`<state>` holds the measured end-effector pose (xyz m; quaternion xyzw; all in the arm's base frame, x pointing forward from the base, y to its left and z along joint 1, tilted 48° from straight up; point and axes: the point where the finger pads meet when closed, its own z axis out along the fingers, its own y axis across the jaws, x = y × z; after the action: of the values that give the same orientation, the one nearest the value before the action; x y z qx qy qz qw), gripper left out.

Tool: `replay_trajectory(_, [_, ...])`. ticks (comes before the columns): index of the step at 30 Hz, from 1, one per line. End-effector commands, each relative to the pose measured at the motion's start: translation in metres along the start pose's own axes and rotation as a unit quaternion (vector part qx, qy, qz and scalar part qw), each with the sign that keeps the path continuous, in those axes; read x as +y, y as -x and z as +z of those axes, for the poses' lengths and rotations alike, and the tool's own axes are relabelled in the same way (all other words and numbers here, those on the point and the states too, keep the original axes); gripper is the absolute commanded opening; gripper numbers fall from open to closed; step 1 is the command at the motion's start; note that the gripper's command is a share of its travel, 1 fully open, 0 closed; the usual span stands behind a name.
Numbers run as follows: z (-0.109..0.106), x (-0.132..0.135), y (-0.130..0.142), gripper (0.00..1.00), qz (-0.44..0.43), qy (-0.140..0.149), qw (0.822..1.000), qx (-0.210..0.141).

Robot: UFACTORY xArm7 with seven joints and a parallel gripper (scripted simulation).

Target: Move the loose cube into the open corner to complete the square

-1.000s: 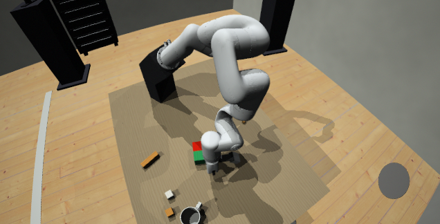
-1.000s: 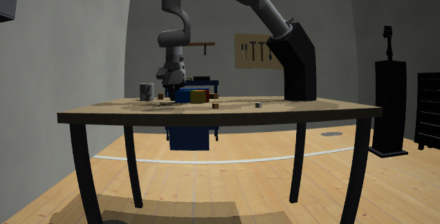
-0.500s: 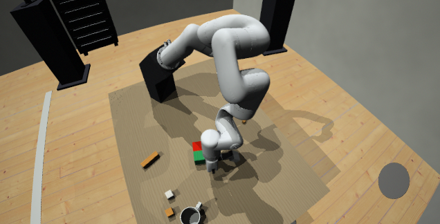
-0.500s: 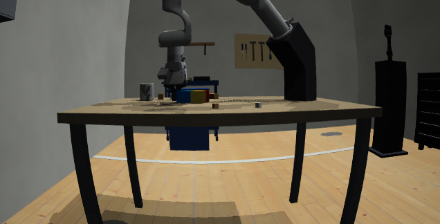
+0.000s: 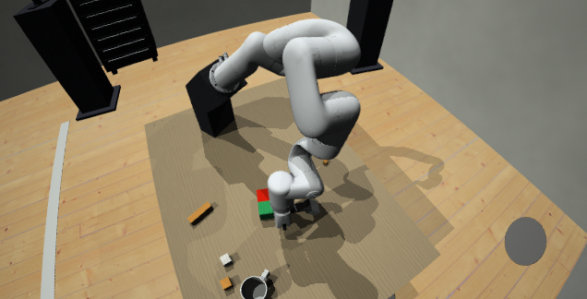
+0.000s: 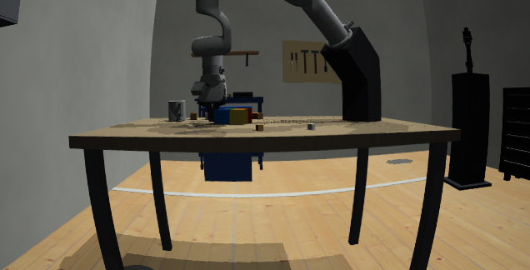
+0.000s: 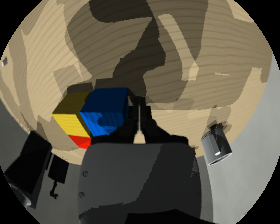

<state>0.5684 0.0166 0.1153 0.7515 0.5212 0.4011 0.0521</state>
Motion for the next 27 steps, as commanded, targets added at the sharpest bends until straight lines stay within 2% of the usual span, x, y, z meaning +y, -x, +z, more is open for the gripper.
replay_trajectory(1, [-0.0007,0.0002,0.0005,0.00,0.000,0.001,1.000,-0.001])
replay_trajectory(27, [-0.0007,-0.0034,0.0005,0.00,0.000,0.001,1.000,-0.001])
